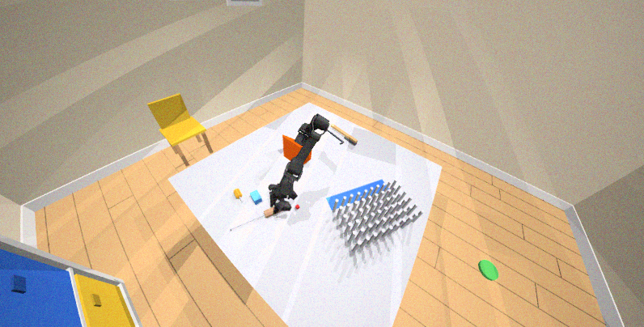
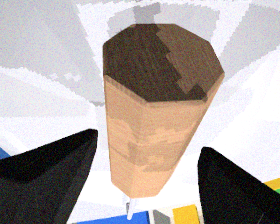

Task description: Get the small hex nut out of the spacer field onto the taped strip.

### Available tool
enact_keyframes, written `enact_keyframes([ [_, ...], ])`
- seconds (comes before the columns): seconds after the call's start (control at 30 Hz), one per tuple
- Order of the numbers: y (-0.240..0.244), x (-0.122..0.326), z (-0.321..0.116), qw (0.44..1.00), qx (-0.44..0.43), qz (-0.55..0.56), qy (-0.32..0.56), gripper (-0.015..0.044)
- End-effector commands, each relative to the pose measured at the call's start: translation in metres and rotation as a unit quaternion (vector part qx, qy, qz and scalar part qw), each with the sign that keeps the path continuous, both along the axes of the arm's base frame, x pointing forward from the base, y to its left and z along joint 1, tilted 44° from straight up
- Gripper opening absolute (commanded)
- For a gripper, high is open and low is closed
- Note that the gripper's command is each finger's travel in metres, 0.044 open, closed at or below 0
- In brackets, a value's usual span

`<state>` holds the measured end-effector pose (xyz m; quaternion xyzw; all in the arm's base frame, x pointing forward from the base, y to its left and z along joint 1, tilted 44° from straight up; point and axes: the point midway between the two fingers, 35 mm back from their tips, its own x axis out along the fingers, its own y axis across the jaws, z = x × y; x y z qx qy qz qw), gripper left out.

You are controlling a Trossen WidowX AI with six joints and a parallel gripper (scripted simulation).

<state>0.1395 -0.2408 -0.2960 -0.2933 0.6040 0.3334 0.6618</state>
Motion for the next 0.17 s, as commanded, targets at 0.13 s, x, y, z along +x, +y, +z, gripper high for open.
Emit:
enact_keyframes([
  [0.13,-0.0011,0.0002,0.0002,1.000,-0.001,0.000,-0.001,0.0440],
])
